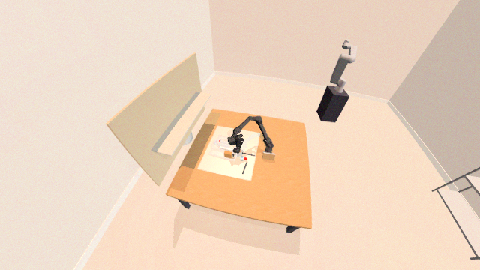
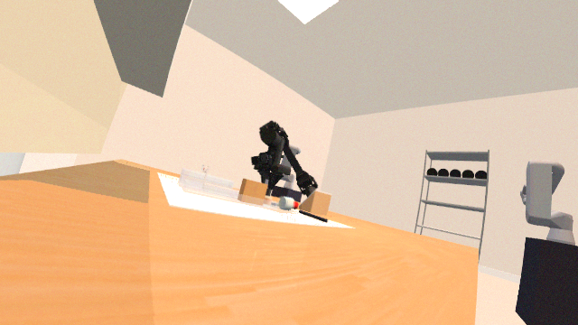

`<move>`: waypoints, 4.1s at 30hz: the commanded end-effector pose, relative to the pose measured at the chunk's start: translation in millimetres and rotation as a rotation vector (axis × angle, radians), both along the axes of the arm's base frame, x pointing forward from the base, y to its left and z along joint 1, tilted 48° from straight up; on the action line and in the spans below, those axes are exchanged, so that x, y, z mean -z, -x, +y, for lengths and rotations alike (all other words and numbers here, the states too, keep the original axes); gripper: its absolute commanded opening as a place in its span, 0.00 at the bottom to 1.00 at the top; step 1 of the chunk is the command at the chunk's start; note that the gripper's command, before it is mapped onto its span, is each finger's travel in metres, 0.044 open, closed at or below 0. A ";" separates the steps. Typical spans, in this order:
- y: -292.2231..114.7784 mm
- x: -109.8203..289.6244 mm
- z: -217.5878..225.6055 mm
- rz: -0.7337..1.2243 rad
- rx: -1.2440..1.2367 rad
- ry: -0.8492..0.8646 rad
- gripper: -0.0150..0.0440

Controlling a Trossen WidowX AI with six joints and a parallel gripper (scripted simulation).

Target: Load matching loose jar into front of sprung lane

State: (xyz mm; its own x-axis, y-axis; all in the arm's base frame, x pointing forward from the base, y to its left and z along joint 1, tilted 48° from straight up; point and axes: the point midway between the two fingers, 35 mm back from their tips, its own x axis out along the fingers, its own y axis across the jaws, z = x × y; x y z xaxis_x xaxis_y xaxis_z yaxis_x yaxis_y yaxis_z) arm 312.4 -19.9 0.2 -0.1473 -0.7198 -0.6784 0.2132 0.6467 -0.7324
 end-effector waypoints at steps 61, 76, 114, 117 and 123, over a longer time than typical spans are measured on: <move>-29.2 -9.3 -4.5 -0.028 -0.012 0.009 0.25; -34.0 -11.2 -5.4 -0.028 -0.012 0.010 0.25; -37.2 -10.8 -8.1 -0.029 -0.011 0.010 0.25; -37.2 -10.8 -8.2 -0.029 -0.011 0.010 0.25; -37.1 -10.1 -9.0 -0.029 -0.011 0.010 0.25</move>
